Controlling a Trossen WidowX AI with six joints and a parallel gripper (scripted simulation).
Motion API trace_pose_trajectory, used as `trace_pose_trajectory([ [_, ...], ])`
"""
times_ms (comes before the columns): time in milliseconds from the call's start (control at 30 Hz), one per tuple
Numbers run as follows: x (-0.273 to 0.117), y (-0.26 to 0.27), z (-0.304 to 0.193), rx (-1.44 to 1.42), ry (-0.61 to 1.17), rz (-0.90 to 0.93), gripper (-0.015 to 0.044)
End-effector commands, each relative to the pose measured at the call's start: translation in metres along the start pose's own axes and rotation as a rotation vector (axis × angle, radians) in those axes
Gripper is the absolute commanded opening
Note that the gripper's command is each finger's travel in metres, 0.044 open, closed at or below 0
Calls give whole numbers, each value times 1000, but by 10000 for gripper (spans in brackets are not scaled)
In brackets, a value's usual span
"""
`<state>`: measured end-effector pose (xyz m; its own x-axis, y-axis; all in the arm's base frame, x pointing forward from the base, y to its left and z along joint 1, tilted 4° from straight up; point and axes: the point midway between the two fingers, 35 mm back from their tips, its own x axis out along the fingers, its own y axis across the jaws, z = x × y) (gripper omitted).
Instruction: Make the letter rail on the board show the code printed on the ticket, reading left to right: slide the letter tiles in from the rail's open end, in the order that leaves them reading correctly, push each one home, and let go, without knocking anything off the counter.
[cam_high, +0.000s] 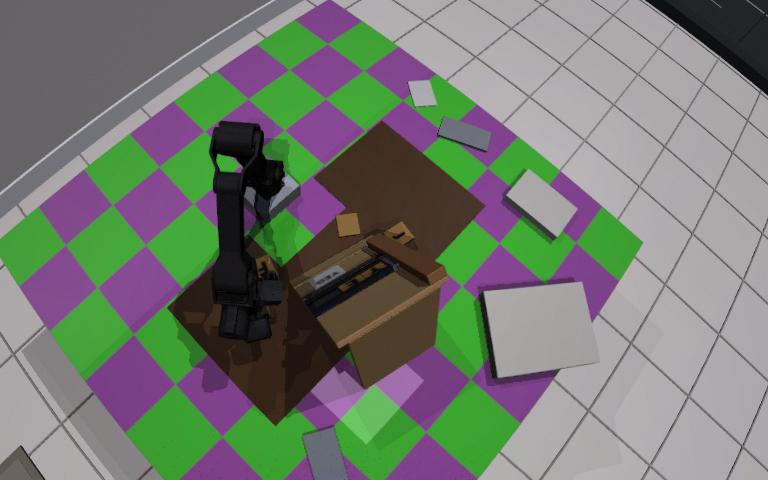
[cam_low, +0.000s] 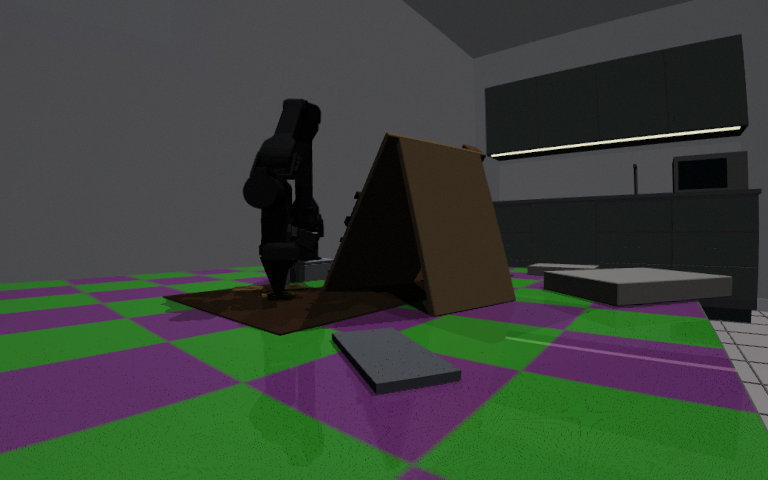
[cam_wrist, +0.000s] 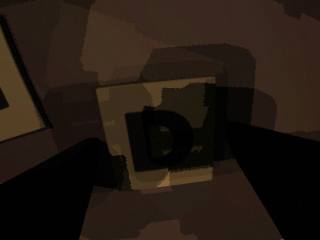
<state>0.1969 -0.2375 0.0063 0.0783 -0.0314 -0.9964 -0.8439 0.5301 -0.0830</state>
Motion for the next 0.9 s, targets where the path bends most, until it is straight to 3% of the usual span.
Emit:
trace_pose_trajectory([
  [0, 1, 1, 0, 3, 3, 2, 340],
  [567, 1, 0, 0, 3, 3, 2, 227],
  [867, -5, 1, 1, 3, 3, 2, 0],
])
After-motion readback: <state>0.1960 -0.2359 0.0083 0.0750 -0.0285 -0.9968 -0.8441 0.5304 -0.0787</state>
